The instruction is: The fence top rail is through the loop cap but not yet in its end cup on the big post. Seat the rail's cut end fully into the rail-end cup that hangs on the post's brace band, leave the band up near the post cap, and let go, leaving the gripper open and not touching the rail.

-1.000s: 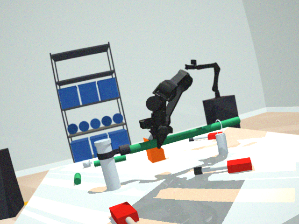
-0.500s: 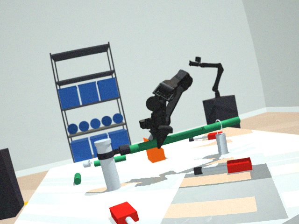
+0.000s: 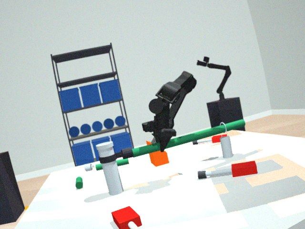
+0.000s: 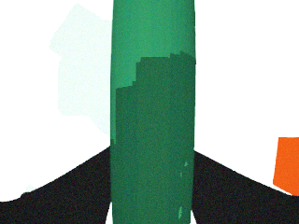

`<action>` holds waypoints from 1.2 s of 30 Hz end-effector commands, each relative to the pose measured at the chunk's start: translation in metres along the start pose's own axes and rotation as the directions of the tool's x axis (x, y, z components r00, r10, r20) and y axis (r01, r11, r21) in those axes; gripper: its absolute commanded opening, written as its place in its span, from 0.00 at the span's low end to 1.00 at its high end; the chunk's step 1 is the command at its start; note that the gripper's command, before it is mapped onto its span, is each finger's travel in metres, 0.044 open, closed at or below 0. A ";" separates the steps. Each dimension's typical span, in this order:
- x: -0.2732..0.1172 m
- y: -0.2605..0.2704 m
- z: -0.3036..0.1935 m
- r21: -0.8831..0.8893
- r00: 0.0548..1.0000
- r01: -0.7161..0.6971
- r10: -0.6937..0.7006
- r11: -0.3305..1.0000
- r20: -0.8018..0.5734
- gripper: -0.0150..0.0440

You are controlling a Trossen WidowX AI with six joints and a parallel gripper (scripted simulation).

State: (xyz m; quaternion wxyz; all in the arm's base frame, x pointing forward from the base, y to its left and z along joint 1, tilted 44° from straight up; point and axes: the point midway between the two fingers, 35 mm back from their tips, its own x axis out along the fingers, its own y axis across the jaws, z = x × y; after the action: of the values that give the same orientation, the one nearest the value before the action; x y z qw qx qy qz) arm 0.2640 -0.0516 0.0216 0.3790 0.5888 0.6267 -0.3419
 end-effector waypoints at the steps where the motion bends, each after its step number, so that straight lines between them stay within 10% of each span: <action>1: -0.002 0.002 0.002 -0.004 1.000 -0.005 0.005 1.000 0.009 0.25; 36: 0.000 0.000 0.000 -0.002 1.000 0.009 -0.009 1.000 -0.010 0.25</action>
State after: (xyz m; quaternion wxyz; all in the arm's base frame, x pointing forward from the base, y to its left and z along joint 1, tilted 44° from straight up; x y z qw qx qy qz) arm 0.2643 -0.0518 0.0214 0.3748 0.5871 0.6319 -0.3399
